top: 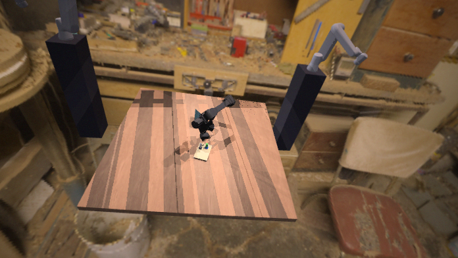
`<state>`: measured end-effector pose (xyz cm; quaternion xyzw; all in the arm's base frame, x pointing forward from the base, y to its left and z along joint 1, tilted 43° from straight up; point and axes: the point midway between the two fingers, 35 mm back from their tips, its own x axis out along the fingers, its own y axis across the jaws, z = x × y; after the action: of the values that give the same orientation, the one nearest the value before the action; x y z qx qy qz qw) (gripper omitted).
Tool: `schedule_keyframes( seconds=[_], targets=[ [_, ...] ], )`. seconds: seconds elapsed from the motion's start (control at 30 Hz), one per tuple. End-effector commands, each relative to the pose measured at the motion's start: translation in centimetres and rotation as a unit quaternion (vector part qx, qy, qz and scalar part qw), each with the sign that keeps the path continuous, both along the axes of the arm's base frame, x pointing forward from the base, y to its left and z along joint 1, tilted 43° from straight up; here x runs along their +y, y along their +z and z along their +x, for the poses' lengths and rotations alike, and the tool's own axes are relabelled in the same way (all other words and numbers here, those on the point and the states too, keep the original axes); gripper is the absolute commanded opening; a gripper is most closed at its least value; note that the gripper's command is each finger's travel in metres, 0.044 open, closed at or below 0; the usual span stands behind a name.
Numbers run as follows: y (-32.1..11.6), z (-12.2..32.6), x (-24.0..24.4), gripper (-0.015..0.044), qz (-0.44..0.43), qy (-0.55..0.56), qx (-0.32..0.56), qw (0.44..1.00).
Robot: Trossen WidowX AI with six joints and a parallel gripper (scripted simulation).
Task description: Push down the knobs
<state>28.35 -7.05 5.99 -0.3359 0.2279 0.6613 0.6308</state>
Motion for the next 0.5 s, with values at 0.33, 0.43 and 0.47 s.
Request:
schedule_keyframes(
  seconds=[0.33, 0.43, 0.47],
  targets=[
    [1.4, -6.7, 0.2, 0.044, -0.002, 0.0, 0.002, 1.0],
    [1.4, -6.7, 0.2, 0.044, -0.002, 0.0, 0.002, 1.0],
    [1.4, -6.7, 0.2, 0.044, -0.002, 0.0, 0.002, 1.0]
  ],
)
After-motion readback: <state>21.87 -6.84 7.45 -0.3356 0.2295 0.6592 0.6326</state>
